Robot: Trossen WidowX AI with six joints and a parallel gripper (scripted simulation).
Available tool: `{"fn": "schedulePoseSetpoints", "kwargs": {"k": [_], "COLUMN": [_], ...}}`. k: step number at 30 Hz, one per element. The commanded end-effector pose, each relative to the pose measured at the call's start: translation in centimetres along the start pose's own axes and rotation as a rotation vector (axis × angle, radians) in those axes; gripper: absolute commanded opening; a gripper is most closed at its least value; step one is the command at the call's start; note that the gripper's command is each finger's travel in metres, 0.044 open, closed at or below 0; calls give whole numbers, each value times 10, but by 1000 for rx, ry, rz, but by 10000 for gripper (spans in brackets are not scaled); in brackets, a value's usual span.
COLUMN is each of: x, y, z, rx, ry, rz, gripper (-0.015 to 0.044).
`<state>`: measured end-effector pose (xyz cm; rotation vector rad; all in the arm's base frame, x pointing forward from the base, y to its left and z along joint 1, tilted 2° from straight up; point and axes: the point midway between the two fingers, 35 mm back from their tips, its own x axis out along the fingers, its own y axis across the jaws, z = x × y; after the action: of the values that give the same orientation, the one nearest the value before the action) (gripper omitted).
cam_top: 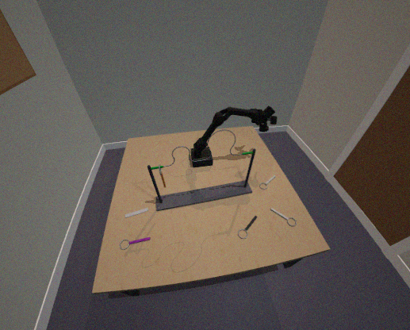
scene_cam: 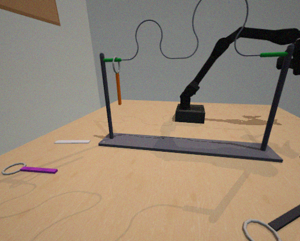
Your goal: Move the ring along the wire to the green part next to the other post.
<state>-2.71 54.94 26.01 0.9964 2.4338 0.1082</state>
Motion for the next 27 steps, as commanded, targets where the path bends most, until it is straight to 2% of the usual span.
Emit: {"fn": "schedulePoseSetpoints", "kwargs": {"k": [1,9,27], "x": [0,-13,-128], "y": [0,17,61], "z": [0,5,29], "rx": [-2,-142,-487], "ry": [0,4,-127], "rz": [1,54,296], "gripper": [374,164,160]}}
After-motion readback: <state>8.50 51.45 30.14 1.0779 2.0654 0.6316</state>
